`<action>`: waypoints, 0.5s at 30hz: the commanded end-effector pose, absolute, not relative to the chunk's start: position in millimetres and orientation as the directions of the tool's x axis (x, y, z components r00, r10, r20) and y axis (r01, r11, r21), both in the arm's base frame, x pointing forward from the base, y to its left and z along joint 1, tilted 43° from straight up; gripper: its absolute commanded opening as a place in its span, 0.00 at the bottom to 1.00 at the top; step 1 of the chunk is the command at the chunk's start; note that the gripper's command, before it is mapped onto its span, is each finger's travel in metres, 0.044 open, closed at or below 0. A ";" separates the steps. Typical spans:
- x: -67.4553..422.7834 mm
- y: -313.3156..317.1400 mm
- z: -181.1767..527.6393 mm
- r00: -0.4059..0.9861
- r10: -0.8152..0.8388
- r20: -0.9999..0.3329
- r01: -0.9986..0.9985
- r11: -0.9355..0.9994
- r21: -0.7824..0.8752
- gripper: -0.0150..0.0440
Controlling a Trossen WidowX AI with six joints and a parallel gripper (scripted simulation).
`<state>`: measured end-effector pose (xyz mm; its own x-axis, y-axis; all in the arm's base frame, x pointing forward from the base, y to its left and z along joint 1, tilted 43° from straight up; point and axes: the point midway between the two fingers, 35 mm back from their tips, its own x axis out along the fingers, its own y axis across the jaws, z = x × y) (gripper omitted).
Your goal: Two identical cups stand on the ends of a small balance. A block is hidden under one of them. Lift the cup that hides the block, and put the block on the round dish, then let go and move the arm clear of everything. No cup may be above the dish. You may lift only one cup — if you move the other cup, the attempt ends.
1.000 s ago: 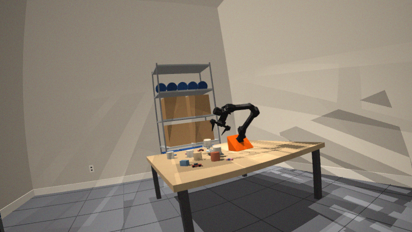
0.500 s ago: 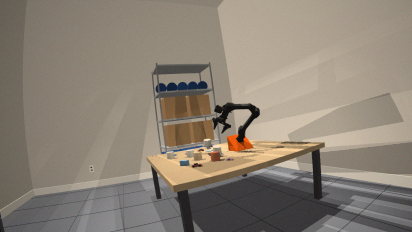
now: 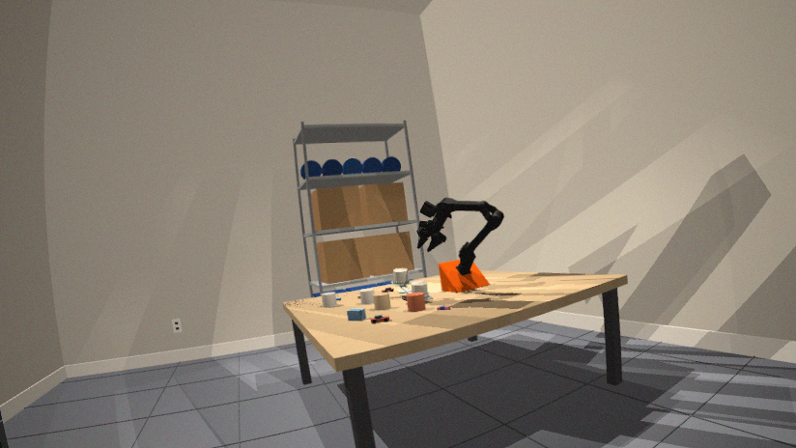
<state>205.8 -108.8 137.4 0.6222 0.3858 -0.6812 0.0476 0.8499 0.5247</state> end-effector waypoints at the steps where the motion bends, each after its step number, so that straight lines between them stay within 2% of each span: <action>1: 198.5 -113.0 137.5 0.670 0.377 -0.639 0.121 0.794 0.596 1.00; 7: 190.1 -119.1 138.2 0.728 0.353 -0.588 0.195 0.715 0.671 1.00; 15: 197.6 -116.8 140.4 0.705 0.385 -0.596 0.135 0.751 0.646 1.00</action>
<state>192.4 -117.7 138.2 0.7164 0.3661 -0.5939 0.1749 0.7298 0.6609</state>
